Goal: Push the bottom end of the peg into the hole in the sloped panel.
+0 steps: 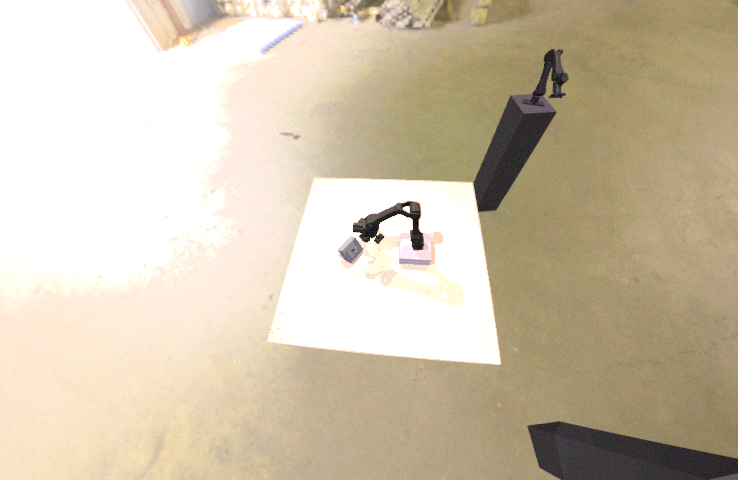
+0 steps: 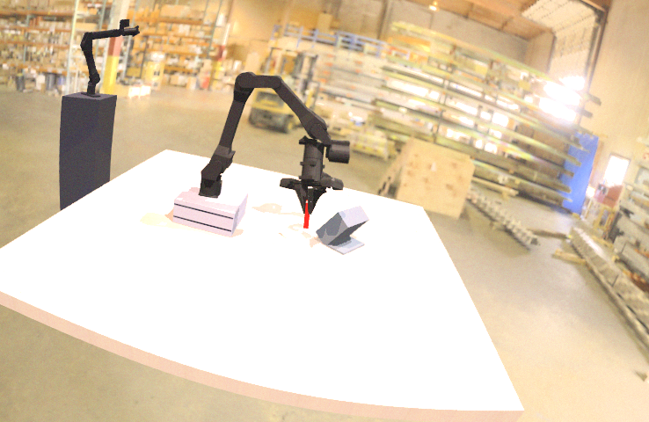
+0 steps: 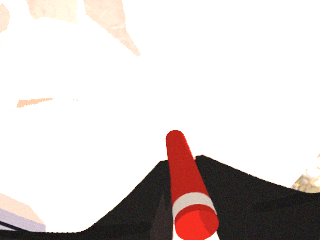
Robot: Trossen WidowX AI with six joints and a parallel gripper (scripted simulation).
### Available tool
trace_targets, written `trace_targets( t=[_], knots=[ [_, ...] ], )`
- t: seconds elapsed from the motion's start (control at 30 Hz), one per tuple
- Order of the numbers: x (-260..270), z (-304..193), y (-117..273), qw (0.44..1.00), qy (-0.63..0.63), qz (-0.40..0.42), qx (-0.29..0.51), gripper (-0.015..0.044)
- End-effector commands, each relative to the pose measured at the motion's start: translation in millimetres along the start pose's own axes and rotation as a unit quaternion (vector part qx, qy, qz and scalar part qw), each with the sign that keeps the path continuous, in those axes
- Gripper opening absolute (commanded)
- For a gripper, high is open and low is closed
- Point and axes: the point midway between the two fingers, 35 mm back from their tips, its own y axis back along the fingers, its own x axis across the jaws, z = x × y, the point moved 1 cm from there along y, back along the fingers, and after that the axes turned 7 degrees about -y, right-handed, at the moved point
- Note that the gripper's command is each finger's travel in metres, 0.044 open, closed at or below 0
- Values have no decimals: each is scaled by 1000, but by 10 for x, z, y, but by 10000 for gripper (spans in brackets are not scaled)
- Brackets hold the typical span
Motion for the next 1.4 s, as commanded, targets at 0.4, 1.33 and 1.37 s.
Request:
trace_targets(
  t=[0.4, 1.33, 1.37],
  knots=[
    [80, 154, 63, 998, 55, -33, 2, 0],
    [240, 412, 205, 985, 144, -91, 2, 0],
    [246, 421, 211, 985, 147, -94, 1, 0]
  ],
)
